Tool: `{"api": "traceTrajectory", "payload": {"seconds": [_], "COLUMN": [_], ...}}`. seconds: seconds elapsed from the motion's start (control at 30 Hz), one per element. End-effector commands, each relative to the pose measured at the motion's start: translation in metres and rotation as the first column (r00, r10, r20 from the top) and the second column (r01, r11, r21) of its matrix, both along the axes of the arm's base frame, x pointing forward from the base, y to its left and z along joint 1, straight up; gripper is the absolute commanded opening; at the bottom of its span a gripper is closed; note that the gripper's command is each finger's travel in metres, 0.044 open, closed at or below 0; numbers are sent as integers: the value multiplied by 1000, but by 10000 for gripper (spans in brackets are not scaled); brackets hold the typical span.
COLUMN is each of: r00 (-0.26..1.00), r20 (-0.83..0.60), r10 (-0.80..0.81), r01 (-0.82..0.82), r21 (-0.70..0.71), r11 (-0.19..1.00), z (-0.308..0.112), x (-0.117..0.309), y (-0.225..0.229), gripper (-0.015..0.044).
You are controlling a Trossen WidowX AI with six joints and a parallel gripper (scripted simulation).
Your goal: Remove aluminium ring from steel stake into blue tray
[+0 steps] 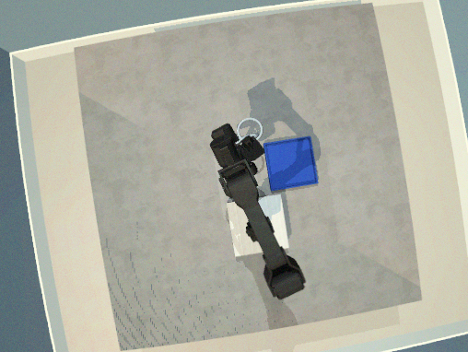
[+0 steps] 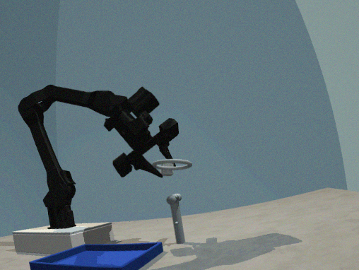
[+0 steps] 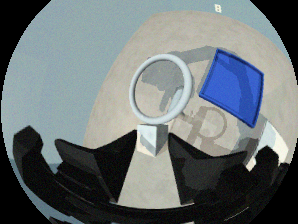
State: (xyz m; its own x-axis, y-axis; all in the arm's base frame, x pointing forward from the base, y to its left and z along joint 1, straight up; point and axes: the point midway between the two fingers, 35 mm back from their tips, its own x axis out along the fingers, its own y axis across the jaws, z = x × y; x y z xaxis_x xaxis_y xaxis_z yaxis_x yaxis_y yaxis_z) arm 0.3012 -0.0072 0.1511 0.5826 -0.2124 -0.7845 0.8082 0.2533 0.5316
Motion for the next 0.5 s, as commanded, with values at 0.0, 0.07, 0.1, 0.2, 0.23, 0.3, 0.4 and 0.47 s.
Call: {"api": "traceTrajectory", "payload": {"seconds": [0.0, 0.07, 0.1, 0.2, 0.23, 0.3, 0.4, 0.47], "r00": [997, 993, 990, 981, 977, 971, 974, 982], "r20": [48, 67, 76, 103, 111, 122, 114, 90], "r10": [-67, -100, -116, -166, -183, -205, -197, -169], "r01": [64, 95, 109, 153, 166, 184, 178, 155], "r21": [52, 77, 90, 131, 145, 163, 159, 140], "r11": [997, 993, 990, 980, 975, 969, 971, 978], "z": [0, -2, -2, -4, -5, -6, -7, -9], "x": [-4, -6, -7, -10, -12, -13, -13, -14], "y": [-3, -4, -5, -7, -8, -9, -10, -11], "gripper": [0, 0, 0, 0, 0, 0, 0, 0]}}
